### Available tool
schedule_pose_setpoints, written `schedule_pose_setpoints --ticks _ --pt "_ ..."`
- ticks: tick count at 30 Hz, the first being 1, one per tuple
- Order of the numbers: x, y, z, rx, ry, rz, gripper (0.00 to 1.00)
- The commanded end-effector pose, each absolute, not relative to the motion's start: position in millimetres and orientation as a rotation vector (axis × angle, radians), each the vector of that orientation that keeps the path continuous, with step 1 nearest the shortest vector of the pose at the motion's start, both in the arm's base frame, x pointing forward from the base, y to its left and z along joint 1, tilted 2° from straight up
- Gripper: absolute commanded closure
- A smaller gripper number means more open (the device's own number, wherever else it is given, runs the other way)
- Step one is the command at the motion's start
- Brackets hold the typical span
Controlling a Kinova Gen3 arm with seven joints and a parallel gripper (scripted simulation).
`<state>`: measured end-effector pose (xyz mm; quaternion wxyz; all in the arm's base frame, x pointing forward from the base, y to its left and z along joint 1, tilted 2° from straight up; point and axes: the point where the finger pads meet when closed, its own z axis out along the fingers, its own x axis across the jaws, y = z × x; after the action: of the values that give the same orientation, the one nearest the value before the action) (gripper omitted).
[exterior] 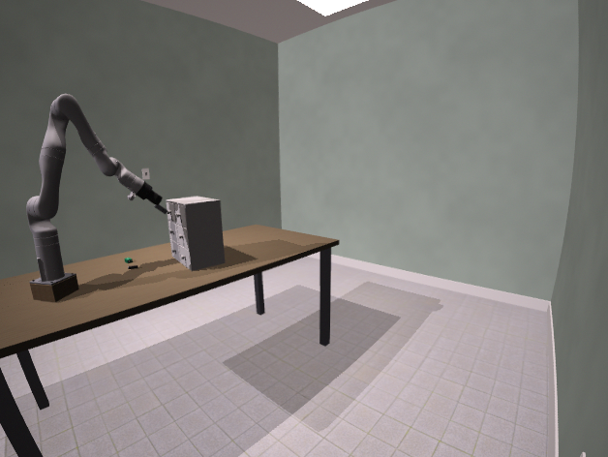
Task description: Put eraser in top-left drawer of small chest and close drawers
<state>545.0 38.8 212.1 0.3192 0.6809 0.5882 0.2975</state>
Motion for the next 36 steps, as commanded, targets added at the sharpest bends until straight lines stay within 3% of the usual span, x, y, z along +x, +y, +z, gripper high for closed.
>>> schedule_pose_setpoints --ticks 1,29,36 --pt "545 38 212 1.791 1.546 0.782 1.0" --pt "545 39 212 1.791 1.546 0.782 1.0" --pt "521 42 211 1.791 1.546 0.782 1.0"
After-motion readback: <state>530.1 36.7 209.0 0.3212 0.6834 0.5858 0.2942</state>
